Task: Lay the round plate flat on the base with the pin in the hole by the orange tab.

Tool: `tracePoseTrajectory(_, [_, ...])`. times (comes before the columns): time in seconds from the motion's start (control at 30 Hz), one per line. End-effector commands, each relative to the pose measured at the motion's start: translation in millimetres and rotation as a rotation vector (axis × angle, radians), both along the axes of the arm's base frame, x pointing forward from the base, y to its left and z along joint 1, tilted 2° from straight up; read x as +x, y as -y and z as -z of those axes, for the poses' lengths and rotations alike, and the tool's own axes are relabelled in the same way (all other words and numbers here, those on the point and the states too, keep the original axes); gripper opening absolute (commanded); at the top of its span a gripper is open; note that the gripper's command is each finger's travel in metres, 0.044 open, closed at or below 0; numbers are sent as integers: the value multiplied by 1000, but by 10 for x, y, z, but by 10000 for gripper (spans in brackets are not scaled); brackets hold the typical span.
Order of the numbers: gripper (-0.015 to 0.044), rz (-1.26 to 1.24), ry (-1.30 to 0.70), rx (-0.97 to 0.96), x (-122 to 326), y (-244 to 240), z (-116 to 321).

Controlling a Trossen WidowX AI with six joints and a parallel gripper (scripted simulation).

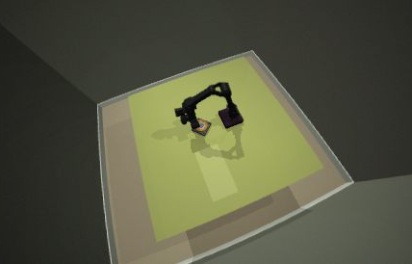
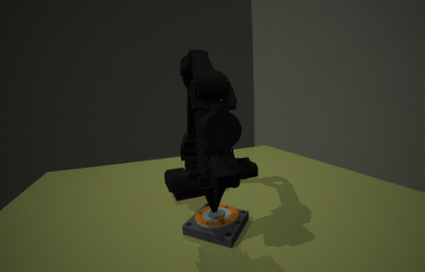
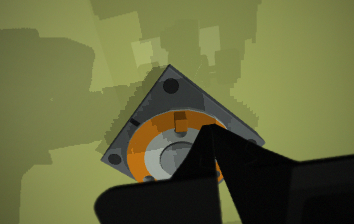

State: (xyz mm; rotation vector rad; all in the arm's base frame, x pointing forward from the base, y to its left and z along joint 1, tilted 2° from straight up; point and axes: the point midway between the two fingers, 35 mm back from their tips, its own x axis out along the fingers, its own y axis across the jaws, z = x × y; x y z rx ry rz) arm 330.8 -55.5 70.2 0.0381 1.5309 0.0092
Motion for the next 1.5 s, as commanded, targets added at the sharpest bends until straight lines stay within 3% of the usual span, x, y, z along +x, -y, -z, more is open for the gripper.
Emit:
tracePoseTrajectory(0.0, [0, -5, -14, -2, -23, -5, 208])
tracePoseTrajectory(1.47, [0, -6, -14, 2, -3, -504, 263])
